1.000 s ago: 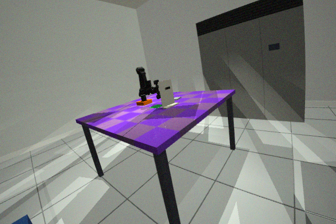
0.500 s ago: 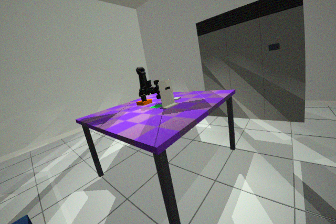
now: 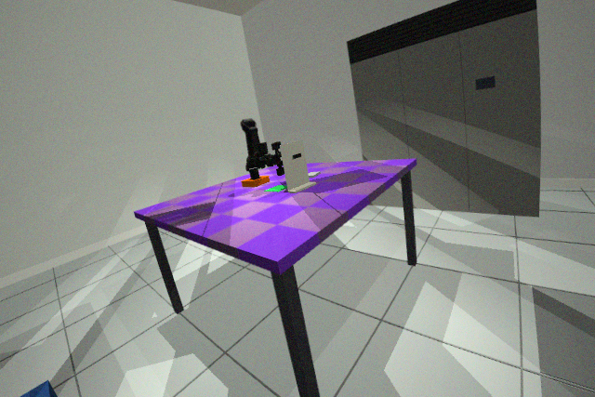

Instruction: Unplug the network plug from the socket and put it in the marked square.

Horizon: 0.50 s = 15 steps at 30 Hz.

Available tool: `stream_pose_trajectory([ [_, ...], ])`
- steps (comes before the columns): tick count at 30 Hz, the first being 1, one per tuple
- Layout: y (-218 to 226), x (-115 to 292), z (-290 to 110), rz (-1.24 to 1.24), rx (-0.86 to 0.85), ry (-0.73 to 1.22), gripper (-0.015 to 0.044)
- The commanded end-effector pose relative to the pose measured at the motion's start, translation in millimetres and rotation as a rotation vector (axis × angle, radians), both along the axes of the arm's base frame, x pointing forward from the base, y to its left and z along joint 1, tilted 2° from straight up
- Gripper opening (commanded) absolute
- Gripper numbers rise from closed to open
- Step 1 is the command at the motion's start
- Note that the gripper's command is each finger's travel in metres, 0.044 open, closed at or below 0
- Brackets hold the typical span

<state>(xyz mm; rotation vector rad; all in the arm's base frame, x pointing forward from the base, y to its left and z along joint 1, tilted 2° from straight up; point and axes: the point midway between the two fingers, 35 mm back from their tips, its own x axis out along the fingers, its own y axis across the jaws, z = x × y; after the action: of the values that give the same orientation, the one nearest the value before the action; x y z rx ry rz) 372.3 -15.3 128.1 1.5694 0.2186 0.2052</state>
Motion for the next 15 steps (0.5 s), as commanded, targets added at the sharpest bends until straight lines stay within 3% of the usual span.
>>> stream_pose_trajectory([
  [1,0.1,-4.1,-0.8,0.001,0.005,0.003,0.0000],
  [15,-0.3,-13.1,-0.9,0.001,0.005,0.004,0.0000],
])
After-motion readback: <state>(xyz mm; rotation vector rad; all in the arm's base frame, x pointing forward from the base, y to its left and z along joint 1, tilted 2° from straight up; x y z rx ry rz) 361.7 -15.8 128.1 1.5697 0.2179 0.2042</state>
